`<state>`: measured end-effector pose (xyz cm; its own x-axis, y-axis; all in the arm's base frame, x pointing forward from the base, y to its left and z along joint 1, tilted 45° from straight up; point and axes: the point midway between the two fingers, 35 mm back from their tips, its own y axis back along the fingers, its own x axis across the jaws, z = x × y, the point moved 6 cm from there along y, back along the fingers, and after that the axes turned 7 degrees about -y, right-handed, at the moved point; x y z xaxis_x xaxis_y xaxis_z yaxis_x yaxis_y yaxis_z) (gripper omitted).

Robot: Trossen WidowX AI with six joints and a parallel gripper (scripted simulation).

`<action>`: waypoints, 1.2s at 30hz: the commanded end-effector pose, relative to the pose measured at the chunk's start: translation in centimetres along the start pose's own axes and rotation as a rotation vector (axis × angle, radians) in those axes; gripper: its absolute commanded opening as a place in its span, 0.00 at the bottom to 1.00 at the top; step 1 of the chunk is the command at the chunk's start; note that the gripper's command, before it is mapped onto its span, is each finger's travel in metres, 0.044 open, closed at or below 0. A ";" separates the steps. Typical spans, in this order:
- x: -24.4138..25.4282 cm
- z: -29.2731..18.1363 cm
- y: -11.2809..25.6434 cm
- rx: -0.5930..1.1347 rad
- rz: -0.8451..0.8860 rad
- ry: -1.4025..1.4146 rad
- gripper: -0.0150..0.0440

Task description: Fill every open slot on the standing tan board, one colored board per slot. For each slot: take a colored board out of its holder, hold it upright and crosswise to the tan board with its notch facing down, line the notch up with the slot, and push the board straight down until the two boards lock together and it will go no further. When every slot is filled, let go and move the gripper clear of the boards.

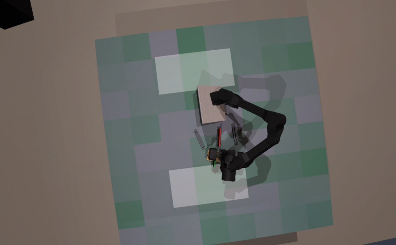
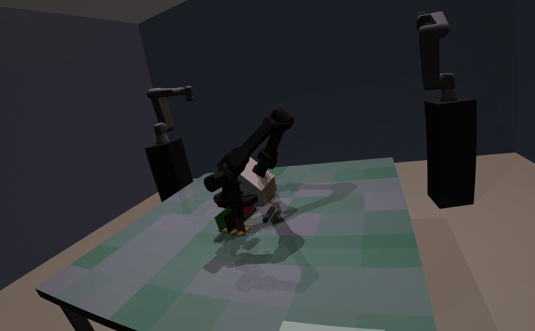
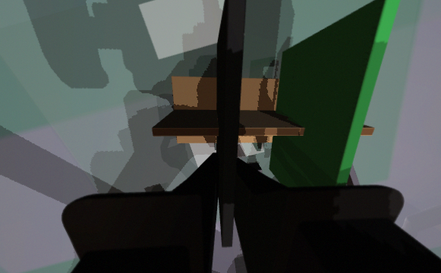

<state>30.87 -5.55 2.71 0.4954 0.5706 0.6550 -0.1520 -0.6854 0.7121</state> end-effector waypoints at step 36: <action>-0.2 0.0 7.5 0.001 0.003 -0.010 0.53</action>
<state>29.82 -10.73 7.34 0.5129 0.5534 0.6563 -0.1649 -0.6868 0.7079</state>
